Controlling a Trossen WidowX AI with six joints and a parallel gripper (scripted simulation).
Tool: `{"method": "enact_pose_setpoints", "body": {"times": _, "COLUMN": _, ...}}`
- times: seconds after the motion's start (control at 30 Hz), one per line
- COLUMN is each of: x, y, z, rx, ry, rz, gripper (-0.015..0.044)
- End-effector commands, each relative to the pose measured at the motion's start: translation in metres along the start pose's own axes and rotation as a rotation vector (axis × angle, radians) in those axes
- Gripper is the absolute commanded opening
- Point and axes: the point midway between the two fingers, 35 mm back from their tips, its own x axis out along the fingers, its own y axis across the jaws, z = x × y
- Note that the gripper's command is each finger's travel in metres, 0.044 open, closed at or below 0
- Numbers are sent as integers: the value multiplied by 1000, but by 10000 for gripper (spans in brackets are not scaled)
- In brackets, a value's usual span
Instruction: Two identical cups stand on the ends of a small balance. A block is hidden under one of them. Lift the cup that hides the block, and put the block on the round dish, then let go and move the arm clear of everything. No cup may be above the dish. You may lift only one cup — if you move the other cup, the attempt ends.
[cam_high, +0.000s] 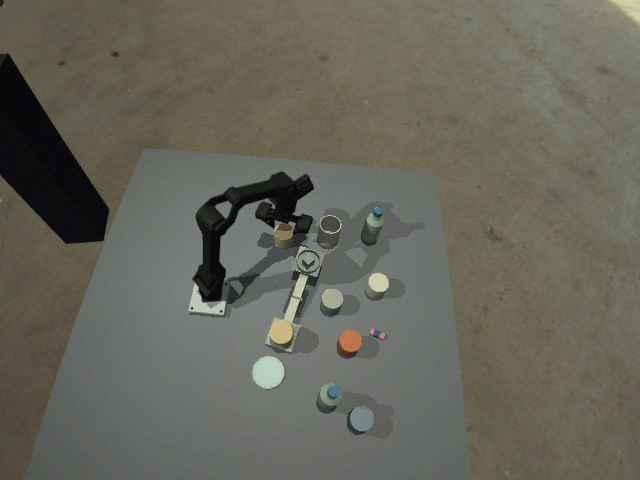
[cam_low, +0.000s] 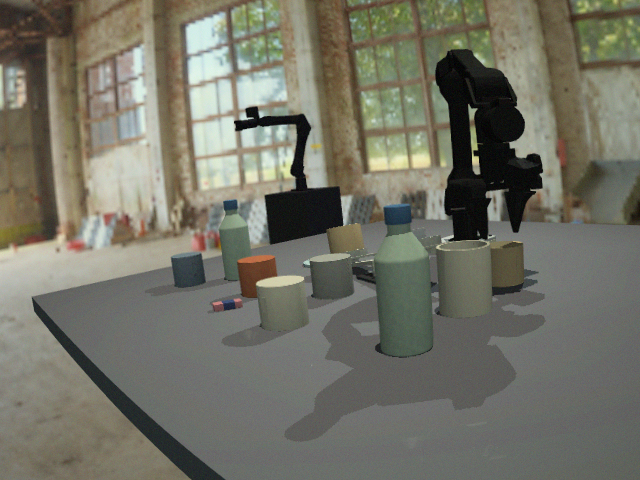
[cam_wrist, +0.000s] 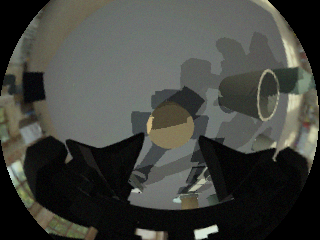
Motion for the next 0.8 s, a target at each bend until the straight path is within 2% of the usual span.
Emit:
{"method": "enact_pose_setpoints", "body": {"times": 0.0, "x": -8, "y": -16, "z": -6, "rx": 64, "ry": -2, "rz": -3, "gripper": 282}}
{"method": "enact_pose_setpoints", "body": {"times": 0.03, "x": -10, "y": -20, "z": -9, "rx": 82, "ry": -2, "rz": -4, "gripper": 260}}
{"method": "enact_pose_setpoints", "body": {"times": 0.53, "x": -53, "y": -113, "z": -77, "rx": 489, "ry": -11, "rz": -16, "gripper": 260}}
{"method": "enact_pose_setpoints", "body": {"times": 0.77, "x": -50, "y": -120, "z": -86, "rx": 526, "ry": -1, "rz": -13, "gripper": 260}}
